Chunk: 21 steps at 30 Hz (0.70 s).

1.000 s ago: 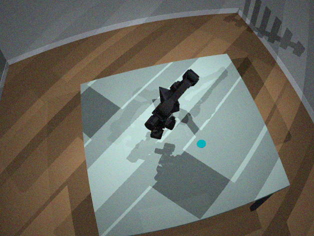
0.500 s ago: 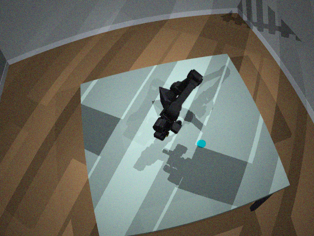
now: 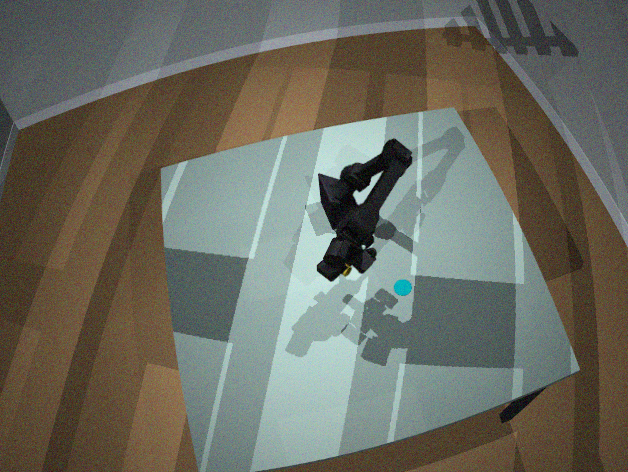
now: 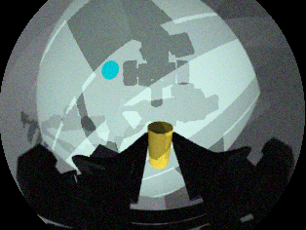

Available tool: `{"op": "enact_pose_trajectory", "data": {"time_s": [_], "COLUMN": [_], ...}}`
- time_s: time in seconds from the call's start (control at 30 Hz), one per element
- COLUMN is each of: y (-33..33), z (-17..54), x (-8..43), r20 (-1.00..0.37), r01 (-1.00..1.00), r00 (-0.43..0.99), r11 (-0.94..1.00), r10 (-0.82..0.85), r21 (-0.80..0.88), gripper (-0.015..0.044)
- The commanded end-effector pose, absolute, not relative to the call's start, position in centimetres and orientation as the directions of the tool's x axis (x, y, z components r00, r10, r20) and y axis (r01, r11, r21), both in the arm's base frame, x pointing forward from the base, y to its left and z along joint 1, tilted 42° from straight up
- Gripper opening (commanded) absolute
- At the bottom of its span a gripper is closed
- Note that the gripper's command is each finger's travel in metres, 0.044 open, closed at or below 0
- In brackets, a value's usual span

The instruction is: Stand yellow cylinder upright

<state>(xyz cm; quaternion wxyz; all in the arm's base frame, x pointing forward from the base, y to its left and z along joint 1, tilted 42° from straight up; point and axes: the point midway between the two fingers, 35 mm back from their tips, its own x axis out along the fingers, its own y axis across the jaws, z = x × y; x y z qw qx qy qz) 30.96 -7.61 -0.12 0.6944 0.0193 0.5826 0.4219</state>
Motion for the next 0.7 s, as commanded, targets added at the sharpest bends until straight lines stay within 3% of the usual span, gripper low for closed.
{"op": "enact_pose_trajectory", "data": {"time_s": [0.0, 0.67], "y": [-6.8, -2.8], "z": [0.7, 4.2], "x": [31.6, 33.4], "r20": [-0.791, -0.784], "r01": [-0.516, -0.233], "r00": [-0.031, -0.028], "r11": [0.668, 0.759], "r10": [0.611, 0.62], "r21": [0.536, 0.608], "gripper": [0.0105, 0.0105]}}
